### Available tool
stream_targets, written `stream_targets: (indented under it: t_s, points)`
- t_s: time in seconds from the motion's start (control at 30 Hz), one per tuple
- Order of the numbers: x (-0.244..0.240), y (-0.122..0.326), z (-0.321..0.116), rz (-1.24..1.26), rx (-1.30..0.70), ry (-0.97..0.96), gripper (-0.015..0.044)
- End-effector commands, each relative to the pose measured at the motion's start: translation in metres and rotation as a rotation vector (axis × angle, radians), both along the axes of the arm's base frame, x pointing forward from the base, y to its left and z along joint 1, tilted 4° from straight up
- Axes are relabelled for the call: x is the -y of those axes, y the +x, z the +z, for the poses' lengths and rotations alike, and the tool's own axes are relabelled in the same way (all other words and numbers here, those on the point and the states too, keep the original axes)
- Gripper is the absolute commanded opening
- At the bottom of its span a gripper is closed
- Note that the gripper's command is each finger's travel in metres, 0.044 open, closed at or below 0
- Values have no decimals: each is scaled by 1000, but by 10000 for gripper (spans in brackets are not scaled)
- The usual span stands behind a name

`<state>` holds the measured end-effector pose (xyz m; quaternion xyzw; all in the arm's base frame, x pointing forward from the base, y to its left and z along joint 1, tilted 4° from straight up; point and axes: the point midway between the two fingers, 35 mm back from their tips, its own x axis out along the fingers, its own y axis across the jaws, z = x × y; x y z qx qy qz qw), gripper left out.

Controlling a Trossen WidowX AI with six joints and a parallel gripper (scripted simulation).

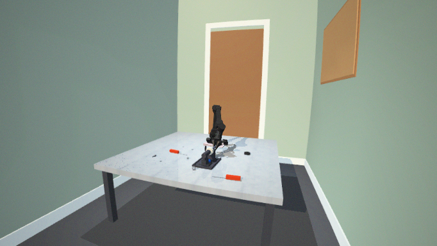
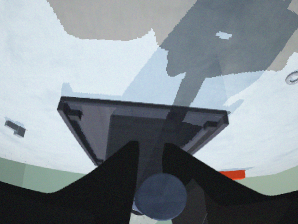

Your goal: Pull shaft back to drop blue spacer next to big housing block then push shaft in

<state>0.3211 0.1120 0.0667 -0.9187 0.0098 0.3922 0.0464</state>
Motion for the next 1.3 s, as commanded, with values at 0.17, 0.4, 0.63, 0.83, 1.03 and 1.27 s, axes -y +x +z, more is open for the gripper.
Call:
stream_targets:
  t_s: [0.17, 0.4, 0.63, 0.83, 1.03, 1.27]
  points:
    - [1, 4, 1, -3, 5, 0, 0]
    - [1, 6, 2, -3, 5, 0, 0]
    - [1, 8, 2, -3, 5, 0, 0]
    - [1, 10, 2, -3, 5, 0, 0]
    - [1, 12, 2, -3, 5, 0, 0]
    - [1, 14, 2, -3, 6, 0, 0]
